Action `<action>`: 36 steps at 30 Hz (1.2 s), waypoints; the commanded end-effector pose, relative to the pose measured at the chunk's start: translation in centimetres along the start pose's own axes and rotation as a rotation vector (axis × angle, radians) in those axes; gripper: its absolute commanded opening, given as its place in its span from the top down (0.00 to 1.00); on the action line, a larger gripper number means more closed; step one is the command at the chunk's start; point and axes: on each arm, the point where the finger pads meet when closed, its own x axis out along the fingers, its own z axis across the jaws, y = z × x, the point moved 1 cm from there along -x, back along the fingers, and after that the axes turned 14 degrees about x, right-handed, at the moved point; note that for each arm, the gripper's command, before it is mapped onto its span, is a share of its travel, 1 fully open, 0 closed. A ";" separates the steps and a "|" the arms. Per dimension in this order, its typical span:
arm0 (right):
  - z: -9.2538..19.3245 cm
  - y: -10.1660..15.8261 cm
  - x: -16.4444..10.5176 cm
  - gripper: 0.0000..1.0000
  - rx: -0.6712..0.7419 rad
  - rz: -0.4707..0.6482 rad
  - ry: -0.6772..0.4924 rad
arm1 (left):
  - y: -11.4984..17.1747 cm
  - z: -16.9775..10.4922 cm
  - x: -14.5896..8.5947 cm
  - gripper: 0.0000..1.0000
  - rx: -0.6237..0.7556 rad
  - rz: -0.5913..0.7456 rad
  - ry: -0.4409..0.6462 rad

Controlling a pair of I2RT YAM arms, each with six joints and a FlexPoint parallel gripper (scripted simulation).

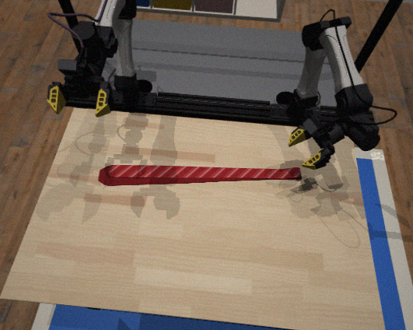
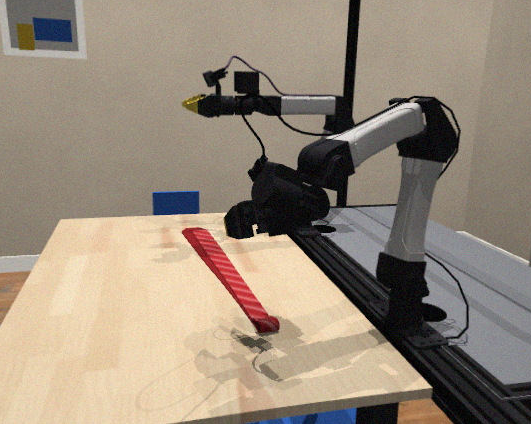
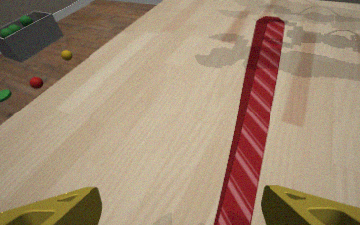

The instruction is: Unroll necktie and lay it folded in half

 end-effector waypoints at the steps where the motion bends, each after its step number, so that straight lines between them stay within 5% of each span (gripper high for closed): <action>1: 0.0 0.0 0.0 0.00 0.000 0.000 0.000 | -0.9 1.4 -0.6 0.20 -0.039 -0.003 -0.149; 36: 0.0 0.0 0.0 0.00 0.000 0.000 0.000 | -8.5 9.9 -5.9 0.08 -0.255 -0.007 -0.869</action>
